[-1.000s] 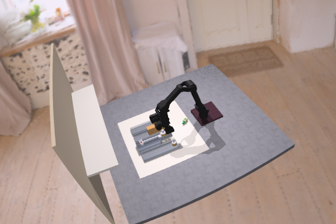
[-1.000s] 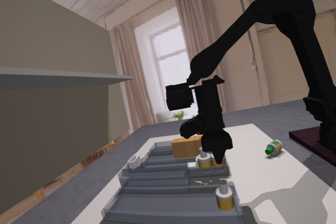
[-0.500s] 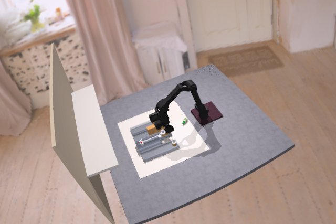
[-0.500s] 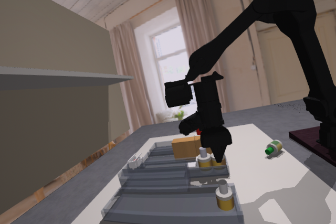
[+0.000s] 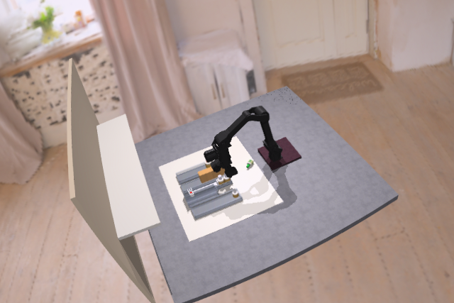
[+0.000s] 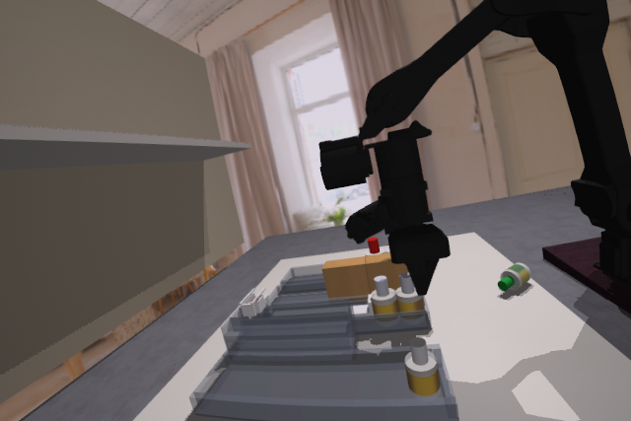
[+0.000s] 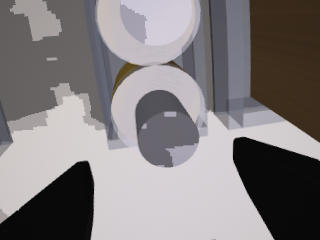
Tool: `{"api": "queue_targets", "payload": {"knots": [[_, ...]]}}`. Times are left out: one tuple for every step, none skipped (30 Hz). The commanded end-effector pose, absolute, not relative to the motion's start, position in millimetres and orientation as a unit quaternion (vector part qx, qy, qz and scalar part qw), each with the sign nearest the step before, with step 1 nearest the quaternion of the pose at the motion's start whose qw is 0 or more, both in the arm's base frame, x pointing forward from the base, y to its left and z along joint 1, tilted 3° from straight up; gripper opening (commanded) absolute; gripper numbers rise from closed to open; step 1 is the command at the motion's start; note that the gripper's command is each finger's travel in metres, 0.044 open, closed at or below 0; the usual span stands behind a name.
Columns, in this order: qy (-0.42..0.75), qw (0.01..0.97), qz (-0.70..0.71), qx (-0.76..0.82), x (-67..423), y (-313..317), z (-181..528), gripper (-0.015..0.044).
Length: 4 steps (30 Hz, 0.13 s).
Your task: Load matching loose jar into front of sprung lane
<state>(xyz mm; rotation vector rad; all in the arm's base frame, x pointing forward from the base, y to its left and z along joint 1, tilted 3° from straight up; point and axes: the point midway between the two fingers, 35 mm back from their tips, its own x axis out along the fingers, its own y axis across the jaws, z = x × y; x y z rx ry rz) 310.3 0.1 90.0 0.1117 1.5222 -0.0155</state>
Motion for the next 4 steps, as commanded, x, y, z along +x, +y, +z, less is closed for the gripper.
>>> {"api": "queue_targets", "payload": {"knots": [[0.692, 0.72, -0.009, 0.051, 293.5, 1.7, 89.2, 0.0273], [0.692, 0.72, -0.009, 0.051, 289.8, 2.0, 89.1, 0.0273], [0.692, 0.72, -0.009, 0.051, 286.1, 2.3, 88.9, 0.0273], [0.692, 0.72, -0.009, 0.051, 282.4, 2.6, 88.7, 0.0273]]}}
